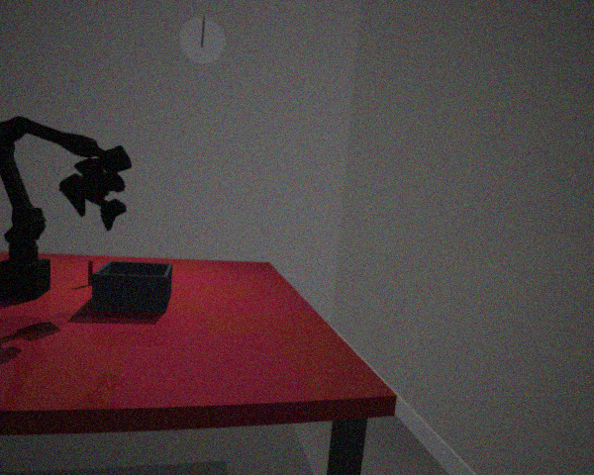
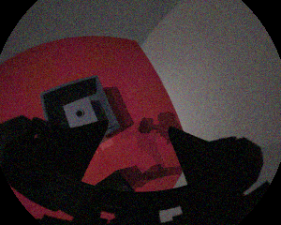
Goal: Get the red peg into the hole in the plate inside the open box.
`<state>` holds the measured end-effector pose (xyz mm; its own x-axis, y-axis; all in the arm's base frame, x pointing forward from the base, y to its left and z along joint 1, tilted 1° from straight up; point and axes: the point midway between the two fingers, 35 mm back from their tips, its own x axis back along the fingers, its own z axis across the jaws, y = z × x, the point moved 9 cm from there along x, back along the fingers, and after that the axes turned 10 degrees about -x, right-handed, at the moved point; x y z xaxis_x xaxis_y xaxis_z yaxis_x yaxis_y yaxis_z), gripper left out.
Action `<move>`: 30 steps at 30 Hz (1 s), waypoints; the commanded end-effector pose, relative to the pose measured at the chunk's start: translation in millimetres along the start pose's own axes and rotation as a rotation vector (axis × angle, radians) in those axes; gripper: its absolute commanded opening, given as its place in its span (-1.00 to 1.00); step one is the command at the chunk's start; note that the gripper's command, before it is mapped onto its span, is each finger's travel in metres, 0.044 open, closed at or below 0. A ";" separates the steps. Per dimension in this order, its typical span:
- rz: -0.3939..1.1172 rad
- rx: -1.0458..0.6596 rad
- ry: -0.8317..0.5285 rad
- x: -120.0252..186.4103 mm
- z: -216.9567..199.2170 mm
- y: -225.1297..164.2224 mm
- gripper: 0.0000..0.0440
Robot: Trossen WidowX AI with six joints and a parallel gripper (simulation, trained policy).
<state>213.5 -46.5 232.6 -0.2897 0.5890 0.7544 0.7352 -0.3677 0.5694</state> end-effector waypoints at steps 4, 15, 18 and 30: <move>0.114 -0.045 0.091 18.7 29.0 -18.1 1.00; 0.328 -0.117 0.139 49.8 65.0 -58.1 1.00; 0.383 -0.132 0.130 56.9 72.7 -70.2 1.00; 0.541 -0.147 0.048 73.9 99.1 -117.7 1.00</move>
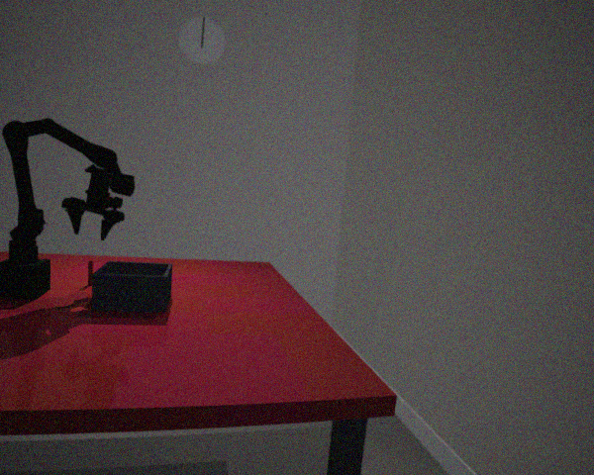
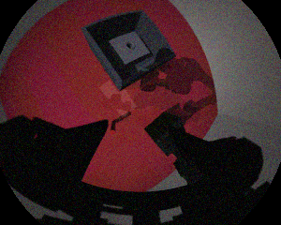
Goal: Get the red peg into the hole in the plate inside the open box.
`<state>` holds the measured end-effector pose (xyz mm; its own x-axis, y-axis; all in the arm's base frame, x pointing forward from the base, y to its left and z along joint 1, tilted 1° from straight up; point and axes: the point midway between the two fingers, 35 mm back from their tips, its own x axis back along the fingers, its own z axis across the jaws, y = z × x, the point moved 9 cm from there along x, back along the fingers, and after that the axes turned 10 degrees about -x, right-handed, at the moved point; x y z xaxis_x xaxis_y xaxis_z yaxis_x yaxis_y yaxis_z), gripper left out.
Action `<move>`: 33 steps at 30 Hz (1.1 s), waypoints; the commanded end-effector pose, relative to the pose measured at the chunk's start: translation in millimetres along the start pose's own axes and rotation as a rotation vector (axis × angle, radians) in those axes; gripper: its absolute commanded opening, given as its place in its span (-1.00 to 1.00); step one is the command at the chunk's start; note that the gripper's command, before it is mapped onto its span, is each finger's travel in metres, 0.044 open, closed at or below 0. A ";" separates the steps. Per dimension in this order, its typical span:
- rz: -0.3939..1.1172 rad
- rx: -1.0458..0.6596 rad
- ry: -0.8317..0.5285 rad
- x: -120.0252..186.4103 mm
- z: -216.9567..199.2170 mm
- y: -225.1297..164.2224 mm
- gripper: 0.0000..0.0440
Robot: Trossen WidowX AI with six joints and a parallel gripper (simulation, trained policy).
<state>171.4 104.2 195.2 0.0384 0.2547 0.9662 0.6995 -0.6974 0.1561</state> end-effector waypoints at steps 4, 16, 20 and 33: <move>0.047 -0.005 -0.051 -11.8 8.4 -22.1 1.00; 0.079 0.005 -0.061 -48.1 26.8 -45.5 1.00; 0.084 0.005 -0.044 -62.8 33.0 -49.9 1.00; 0.086 -0.007 0.026 -113.1 48.0 -58.4 0.97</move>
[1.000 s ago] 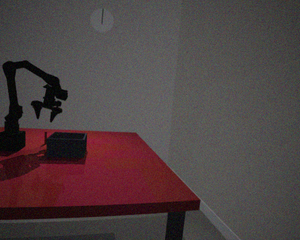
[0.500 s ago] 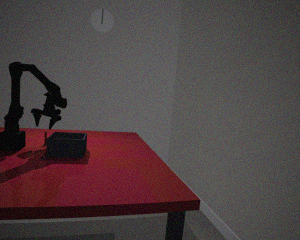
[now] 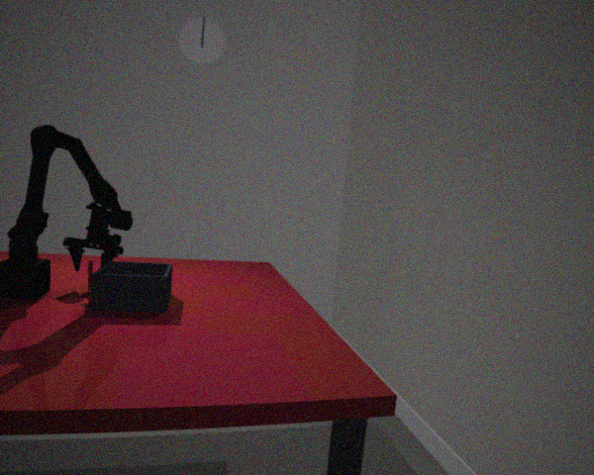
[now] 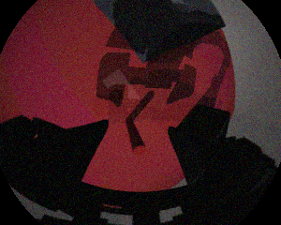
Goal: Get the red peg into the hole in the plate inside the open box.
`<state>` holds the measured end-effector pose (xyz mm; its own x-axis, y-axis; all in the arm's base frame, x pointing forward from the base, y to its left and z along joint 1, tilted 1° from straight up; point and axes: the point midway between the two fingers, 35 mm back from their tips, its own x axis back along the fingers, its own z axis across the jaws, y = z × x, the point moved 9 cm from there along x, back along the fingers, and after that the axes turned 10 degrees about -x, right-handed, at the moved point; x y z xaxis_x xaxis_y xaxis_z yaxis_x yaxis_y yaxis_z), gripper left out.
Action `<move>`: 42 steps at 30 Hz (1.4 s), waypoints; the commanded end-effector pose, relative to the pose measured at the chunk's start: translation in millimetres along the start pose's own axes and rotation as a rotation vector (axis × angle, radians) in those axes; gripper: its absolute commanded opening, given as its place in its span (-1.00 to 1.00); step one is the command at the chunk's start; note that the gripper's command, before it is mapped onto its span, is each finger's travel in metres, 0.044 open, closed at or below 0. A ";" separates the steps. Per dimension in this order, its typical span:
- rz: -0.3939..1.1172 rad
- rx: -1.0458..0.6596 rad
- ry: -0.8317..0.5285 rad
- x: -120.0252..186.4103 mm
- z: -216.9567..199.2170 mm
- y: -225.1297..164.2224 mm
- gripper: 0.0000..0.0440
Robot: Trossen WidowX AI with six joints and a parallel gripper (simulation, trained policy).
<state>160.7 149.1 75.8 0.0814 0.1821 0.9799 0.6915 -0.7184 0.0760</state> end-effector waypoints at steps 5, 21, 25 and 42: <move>0.013 -0.004 -0.006 -24.1 1.5 -1.3 0.46; -0.001 -0.008 -0.092 -32.3 6.6 -1.4 -1.00; -0.022 -0.005 -0.080 -18.3 10.4 1.3 -1.00; -0.106 -0.046 -0.041 47.8 17.0 25.9 -1.00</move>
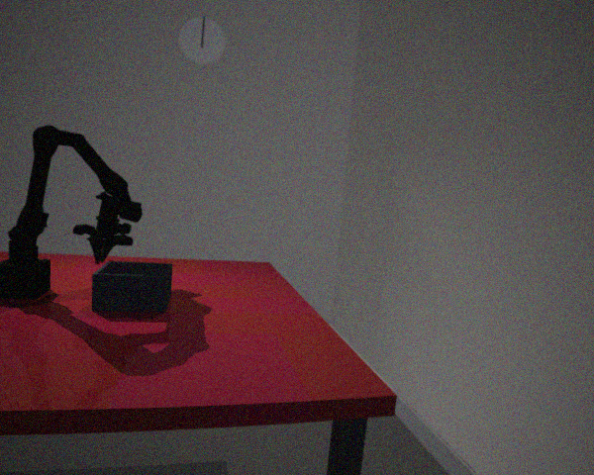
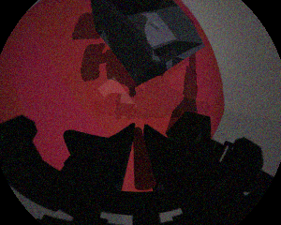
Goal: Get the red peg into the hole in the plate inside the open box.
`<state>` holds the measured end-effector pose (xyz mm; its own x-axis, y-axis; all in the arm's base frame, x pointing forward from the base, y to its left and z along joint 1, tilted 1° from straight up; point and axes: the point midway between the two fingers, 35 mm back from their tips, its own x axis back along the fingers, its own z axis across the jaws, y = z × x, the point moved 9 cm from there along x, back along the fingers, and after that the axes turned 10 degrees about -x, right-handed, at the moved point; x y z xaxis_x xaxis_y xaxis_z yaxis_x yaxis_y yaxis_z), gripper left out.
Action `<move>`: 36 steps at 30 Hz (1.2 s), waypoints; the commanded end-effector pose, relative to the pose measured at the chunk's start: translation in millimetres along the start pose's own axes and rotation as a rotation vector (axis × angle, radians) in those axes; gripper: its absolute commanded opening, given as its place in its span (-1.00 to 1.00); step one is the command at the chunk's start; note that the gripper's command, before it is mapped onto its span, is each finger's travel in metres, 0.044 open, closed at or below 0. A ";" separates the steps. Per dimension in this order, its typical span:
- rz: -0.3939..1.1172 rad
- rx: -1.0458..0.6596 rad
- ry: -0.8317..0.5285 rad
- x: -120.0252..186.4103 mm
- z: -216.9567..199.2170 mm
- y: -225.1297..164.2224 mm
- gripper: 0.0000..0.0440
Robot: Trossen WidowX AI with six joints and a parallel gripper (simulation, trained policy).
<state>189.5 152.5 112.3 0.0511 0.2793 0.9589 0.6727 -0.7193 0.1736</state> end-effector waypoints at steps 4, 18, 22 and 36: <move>-0.027 -0.049 0.015 21.3 2.8 17.8 -1.00; -0.067 -0.214 0.046 41.6 8.9 74.7 -1.00; -0.073 -0.253 0.052 41.9 9.3 93.8 -1.00; -0.068 -0.319 0.066 23.3 6.4 162.6 -1.00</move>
<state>297.4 56.7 164.2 -0.0411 0.3016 0.9526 0.4099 -0.8643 0.2913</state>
